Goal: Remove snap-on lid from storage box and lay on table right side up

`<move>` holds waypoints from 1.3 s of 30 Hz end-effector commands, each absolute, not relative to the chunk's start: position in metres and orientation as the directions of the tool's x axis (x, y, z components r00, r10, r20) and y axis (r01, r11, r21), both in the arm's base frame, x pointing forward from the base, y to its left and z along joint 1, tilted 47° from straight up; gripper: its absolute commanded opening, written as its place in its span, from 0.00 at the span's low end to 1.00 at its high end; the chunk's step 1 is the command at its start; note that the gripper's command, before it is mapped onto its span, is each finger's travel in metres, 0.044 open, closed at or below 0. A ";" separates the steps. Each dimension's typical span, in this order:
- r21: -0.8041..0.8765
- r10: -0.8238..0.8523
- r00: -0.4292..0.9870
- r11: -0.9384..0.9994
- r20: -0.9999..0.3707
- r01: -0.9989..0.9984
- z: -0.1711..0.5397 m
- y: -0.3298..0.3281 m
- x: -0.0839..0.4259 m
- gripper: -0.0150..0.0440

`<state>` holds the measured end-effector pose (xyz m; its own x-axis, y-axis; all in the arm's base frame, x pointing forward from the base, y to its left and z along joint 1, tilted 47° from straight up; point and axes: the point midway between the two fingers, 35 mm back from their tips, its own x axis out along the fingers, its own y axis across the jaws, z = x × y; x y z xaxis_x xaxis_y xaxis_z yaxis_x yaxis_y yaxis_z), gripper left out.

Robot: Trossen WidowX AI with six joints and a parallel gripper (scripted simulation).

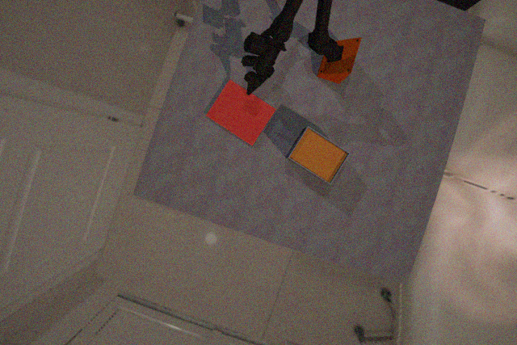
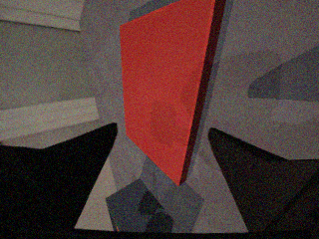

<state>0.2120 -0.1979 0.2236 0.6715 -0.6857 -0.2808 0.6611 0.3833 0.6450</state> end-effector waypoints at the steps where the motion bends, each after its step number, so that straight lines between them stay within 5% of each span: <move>1: 0.642 -0.683 0.673 0.386 -0.283 0.662 0.221 -0.195 0.204 1.00; 39: 0.641 -0.683 0.673 0.386 -0.284 0.663 0.232 -0.161 0.160 1.00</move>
<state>0.1632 -0.1664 0.2273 0.6741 -0.6798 -0.2888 0.6647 0.3878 0.6385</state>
